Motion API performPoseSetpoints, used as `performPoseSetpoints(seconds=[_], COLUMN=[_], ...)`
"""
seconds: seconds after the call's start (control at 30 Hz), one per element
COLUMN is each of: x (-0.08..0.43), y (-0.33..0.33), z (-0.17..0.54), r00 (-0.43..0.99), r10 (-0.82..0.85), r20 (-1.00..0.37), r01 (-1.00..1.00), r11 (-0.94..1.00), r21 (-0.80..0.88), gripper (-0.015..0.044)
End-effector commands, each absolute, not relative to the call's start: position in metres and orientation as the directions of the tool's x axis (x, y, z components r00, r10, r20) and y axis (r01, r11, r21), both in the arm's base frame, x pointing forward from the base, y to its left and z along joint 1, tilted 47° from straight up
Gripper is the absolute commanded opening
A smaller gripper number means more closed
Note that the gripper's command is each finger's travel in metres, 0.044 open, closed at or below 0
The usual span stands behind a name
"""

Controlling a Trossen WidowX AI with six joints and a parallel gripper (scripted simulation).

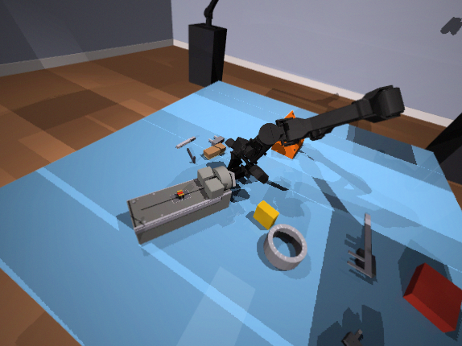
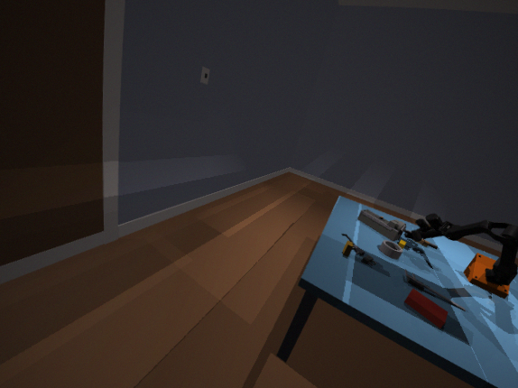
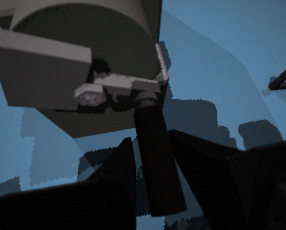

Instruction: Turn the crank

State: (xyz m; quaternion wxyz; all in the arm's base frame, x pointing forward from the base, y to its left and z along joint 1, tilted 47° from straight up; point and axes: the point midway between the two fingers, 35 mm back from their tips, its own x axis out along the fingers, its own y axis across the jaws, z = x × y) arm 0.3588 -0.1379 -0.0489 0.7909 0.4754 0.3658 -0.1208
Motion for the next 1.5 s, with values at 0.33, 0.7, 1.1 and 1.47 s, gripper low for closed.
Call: performPoseSetpoints(seconds=[0.33,0.7,1.1,1.47], x=[0.359,0.351,0.340,0.354], y=[-0.139,-0.174,-0.232,-0.257], z=[-0.048,-0.014,0.039,0.053], r00=[0.704,0.703,0.697,0.711], r10=[0.155,0.154,0.151,0.189], r20=[-0.693,-0.694,-0.701,-0.677], r01=[0.539,0.539,0.545,0.491], r11=[0.519,0.521,0.523,0.556], r21=[0.663,0.662,0.655,0.671], gripper=[0.0440,0.0440,0.0440,0.0440])
